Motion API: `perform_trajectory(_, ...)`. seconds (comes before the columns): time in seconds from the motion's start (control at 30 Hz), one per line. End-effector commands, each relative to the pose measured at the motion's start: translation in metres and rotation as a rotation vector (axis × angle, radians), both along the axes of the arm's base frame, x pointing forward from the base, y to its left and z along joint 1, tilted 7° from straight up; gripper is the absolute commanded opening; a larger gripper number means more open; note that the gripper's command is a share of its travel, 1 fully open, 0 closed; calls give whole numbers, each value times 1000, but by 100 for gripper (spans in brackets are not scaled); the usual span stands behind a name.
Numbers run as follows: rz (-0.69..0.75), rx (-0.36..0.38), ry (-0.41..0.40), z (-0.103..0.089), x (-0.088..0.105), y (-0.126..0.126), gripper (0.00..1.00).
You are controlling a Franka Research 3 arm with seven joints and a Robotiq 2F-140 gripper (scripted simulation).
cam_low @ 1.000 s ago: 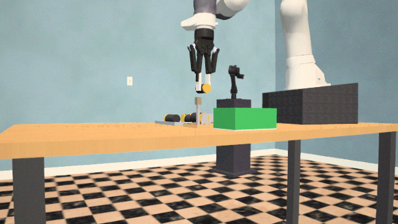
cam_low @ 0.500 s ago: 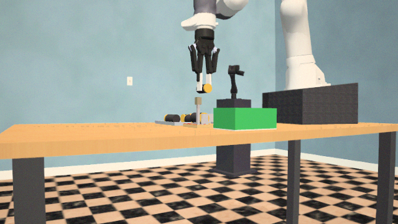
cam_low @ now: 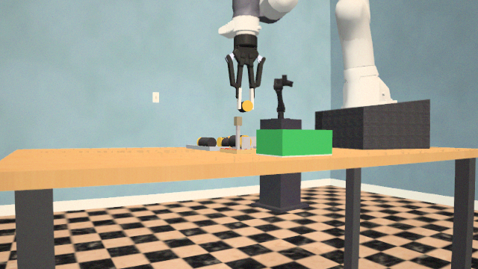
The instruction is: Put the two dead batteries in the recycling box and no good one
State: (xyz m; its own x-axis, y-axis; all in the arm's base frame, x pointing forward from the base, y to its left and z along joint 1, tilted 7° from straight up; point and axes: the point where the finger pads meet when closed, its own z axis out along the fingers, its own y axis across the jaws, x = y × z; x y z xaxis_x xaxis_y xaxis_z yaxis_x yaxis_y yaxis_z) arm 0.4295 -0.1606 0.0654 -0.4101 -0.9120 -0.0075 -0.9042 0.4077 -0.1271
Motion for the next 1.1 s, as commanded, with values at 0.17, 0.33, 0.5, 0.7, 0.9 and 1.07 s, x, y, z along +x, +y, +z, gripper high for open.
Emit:
perform_trajectory(0.17,-757,91,-33,0,0,0,16)
perform_trajectory(0.33,-1017,122,-45,0,0,0,16)
perform_trajectory(0.5,-1467,176,-66,0,0,0,16)
perform_trajectory(0.7,-1964,235,-88,0,0,0,16)
perform_trajectory(0.9,-2241,268,-101,0,0,0,16)
perform_trajectory(1.07,-2508,300,-113,0,0,0,16)
